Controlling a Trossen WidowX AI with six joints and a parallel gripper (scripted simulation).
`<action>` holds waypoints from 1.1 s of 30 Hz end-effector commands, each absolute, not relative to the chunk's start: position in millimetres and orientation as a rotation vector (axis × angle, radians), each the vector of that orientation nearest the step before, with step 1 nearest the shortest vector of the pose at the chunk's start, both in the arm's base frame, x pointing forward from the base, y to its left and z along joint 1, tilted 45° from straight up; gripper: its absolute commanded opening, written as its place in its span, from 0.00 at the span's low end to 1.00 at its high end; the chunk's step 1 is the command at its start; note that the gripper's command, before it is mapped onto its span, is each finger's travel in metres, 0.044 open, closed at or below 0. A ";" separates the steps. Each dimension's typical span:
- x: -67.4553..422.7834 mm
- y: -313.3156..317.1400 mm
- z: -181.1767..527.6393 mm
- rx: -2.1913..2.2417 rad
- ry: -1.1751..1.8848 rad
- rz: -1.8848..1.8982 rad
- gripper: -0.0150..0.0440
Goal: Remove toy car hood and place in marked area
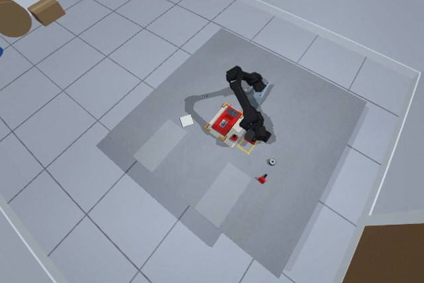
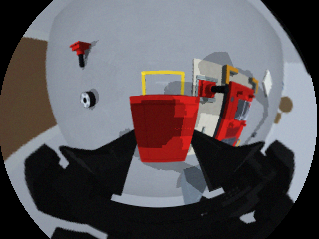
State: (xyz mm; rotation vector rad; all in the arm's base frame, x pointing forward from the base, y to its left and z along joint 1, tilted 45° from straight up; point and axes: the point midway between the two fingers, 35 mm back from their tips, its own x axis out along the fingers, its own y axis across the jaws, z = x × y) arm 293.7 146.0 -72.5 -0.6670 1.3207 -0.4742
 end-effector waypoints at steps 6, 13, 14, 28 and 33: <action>294.8 138.0 -79.1 -0.677 1.322 -0.474 0.25; 295.8 133.3 -83.6 -0.677 1.322 -0.475 0.25; 295.9 132.6 -84.3 -0.677 1.322 -0.475 0.25; 297.5 122.9 -93.1 -0.678 1.321 -0.476 0.25; 297.9 119.6 -96.1 -0.679 1.321 -0.477 0.25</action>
